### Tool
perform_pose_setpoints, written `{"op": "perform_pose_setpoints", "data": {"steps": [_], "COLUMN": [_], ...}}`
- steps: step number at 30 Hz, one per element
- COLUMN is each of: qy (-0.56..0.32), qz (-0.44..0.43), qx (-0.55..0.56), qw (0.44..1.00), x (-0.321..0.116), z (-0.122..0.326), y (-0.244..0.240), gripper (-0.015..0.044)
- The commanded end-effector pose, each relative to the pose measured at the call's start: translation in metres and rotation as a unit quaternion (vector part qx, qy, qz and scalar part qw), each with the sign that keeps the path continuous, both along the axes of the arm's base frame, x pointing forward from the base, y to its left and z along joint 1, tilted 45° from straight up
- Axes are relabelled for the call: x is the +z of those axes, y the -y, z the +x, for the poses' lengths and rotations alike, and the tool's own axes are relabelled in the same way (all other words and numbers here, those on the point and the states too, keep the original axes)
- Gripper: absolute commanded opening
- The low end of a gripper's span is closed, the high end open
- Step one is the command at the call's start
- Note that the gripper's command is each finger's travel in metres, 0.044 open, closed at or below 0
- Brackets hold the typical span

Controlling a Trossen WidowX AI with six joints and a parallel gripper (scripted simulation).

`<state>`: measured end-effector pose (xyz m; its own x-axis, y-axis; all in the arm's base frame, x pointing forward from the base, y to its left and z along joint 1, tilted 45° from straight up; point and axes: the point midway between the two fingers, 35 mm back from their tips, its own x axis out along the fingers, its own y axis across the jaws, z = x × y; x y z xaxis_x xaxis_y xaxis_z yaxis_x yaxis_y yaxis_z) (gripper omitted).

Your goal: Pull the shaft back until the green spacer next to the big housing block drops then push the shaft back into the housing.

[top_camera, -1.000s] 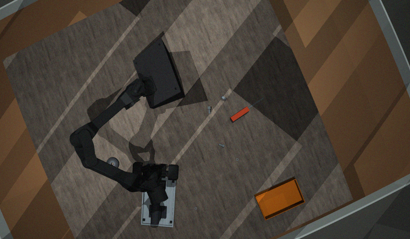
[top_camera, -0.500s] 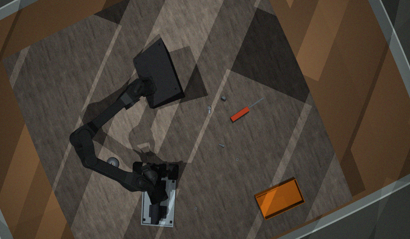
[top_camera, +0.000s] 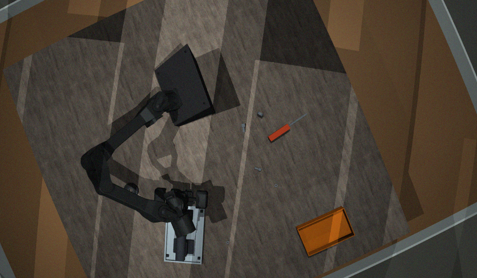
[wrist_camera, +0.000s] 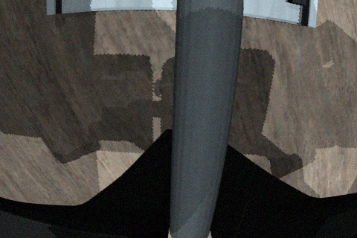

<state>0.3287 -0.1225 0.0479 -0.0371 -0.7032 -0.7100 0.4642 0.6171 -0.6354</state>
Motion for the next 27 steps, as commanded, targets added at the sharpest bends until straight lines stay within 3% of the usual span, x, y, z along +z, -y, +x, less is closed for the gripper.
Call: {"op": "perform_pose_setpoints", "data": {"steps": [1, 27], "qy": [0.002, 0.002], "qz": [0.0, 0.001], "qx": [-0.002, -0.002], "qw": [1.0, 1.0], "x": [-0.0001, -0.0009], "z": [-0.0004, -0.0029], "y": [-0.0004, -0.0014], "gripper": [0.0, 0.0]}}
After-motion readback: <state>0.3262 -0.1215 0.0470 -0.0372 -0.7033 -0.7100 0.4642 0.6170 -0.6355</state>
